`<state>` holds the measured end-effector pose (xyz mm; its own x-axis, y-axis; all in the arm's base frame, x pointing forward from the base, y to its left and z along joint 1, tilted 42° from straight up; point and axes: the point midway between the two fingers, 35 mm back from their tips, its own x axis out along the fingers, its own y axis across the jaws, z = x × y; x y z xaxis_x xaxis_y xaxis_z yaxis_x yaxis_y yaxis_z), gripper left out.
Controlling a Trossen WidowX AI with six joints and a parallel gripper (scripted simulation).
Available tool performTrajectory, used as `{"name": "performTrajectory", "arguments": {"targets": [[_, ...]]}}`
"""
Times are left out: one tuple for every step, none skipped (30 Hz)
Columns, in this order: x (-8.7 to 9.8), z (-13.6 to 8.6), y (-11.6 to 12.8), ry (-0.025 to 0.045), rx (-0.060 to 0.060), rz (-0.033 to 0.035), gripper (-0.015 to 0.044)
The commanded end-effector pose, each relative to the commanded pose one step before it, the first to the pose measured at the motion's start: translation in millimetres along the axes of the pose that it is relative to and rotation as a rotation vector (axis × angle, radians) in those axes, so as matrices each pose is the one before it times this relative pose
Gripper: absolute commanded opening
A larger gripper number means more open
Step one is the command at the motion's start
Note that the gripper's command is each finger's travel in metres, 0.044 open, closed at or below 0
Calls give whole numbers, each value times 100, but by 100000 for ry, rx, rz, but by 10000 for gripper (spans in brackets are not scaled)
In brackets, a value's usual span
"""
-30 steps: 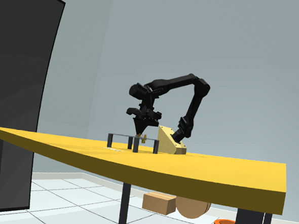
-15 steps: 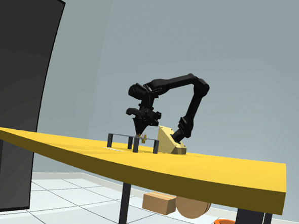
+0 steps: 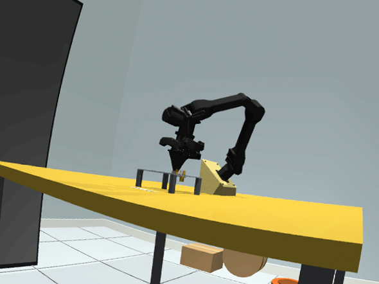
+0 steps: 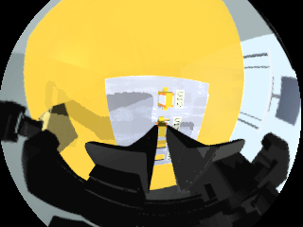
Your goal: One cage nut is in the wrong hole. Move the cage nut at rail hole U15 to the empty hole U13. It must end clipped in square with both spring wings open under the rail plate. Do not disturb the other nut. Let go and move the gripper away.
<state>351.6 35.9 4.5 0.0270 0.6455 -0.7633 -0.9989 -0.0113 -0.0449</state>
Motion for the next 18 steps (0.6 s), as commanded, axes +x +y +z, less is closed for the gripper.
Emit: {"name": "performTrajectory", "arguments": {"targets": [[62, -96, -40, 252, -286, 919, 29], [2, 2, -7, -3, -5, 177, 29], [2, 2, -7, -3, -5, 177, 29], [2, 2, -7, -3, -5, 177, 29], [2, 2, -7, -3, -5, 177, 29], [1, 1, -5, -3, -4, 141, 29], [1, 1, -3, -2, -3, 86, 29], [0, 0, -1, -1, -1, 29, 29], [0, 0, 0, 0, 0, 0, 29], [0, 0, 0, 0, 0, 0, 29], [0, 0, 0, 0, 0, 0, 29], [0, 0, 0, 0, 0, 0, 29], [0, 0, 0, 0, 0, 0, 29], [0, 0, 0, 0, 0, 0, 29], [0, 0, 0, 0, 0, 0, 29], [0, 0, 0, 0, 0, 0, 29], [0, 0, 0, 0, 0, 0, 29], [0, 0, 0, 0, 0, 0, 29]]}}
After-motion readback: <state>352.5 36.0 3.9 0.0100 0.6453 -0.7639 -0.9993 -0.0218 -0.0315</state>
